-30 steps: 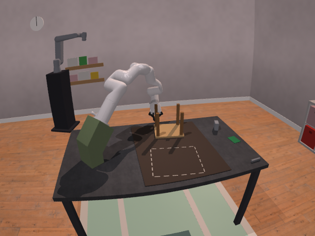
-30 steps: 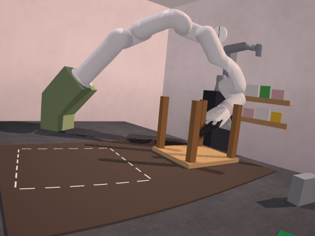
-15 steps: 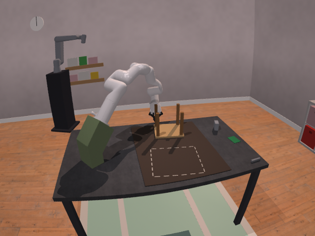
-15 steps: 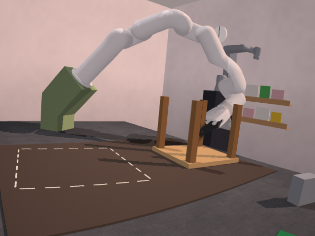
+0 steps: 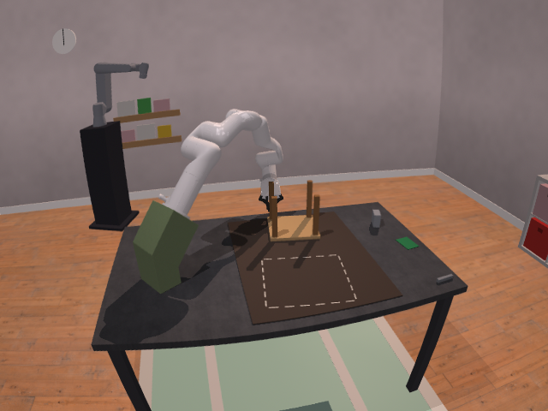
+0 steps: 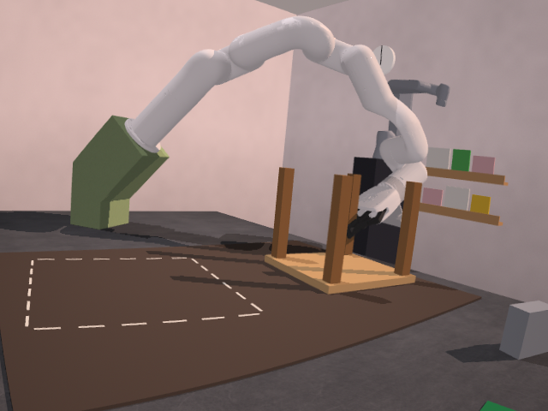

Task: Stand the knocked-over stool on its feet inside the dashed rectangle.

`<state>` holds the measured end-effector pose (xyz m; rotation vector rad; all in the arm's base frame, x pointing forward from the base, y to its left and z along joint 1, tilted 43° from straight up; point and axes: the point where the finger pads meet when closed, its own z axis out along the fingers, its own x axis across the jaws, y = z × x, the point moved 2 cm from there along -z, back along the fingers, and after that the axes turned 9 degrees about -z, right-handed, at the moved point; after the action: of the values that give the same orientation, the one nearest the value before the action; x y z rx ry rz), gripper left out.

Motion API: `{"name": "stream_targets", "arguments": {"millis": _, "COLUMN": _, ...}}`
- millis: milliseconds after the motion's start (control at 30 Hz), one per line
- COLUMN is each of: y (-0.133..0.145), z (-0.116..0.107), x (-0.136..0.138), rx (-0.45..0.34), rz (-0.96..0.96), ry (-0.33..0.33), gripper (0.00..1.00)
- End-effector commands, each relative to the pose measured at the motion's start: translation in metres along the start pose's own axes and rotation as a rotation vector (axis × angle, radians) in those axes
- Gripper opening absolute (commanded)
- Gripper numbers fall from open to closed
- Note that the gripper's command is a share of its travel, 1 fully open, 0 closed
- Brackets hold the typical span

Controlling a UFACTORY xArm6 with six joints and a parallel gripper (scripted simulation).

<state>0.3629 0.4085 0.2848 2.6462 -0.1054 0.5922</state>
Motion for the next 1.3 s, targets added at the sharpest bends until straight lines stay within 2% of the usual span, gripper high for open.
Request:
{"name": "stream_targets", "arguments": {"millis": 0, "y": 0.000, "z": -0.002, "x": 0.001, "rx": 0.003, "rz": 0.002, "ry": 0.001, "gripper": 0.27}}
{"name": "stream_targets", "arguments": {"millis": 700, "y": 0.002, "z": -0.002, "x": 0.000, "rx": 0.009, "rz": 0.001, "ry": 0.002, "gripper": 0.27}}
{"name": "stream_targets", "arguments": {"millis": 1267, "y": 0.012, "z": -0.004, "x": -0.001, "rx": 0.050, "rz": 0.001, "ry": 0.008, "gripper": 0.27}}
